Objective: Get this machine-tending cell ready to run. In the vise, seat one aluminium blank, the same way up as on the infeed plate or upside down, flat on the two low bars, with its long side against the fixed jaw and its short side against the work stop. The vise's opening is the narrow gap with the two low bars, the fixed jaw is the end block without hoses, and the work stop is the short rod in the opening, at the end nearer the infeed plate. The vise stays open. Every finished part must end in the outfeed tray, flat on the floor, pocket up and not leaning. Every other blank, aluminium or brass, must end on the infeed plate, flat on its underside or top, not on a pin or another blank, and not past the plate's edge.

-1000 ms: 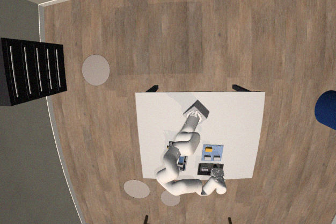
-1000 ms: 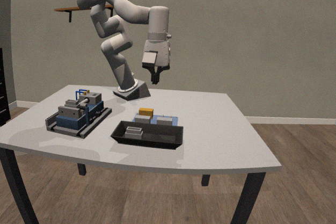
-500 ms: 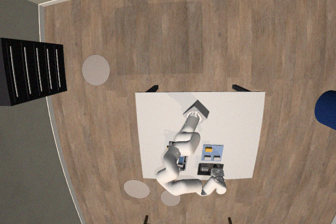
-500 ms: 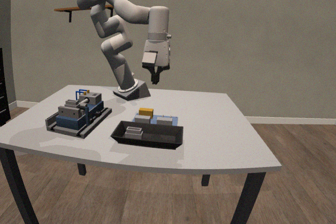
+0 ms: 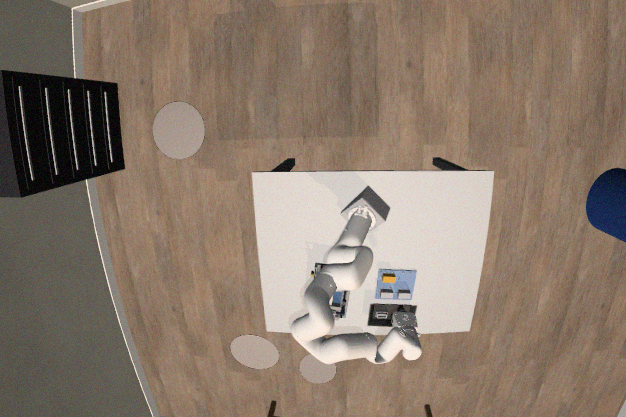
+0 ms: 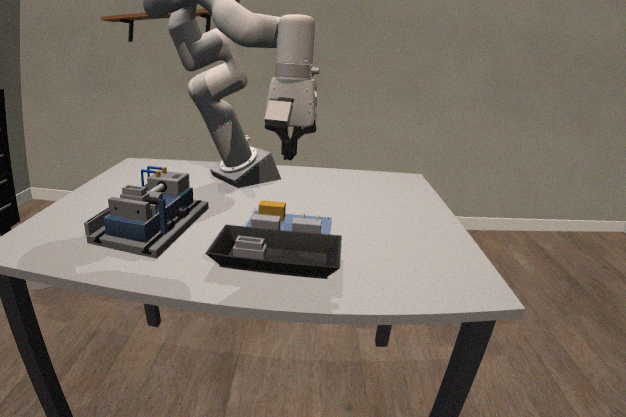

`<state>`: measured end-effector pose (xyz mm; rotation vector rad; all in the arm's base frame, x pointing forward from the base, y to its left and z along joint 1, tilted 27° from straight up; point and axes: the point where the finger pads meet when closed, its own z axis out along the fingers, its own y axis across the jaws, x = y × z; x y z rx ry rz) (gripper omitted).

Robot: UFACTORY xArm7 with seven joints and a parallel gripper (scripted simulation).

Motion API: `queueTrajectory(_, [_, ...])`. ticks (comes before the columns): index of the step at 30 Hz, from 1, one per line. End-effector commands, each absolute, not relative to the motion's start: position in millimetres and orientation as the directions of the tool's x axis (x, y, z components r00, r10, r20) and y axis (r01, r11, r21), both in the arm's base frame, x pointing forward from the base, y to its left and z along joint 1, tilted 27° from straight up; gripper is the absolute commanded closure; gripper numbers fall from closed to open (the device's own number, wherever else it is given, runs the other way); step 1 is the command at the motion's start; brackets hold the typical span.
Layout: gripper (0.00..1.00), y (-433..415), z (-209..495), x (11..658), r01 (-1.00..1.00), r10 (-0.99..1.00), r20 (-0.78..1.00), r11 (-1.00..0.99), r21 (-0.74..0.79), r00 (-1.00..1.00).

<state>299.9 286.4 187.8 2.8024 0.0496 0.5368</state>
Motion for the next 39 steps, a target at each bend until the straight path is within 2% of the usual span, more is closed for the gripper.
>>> queueTrajectory(1, [1.0,286,183,302,-0.019,0.088,0.359,-0.959,0.283,0.929])
queueTrajectory(39, [1.0,272,134,323,-0.019,0.088,0.359,-0.959,0.283,0.929])
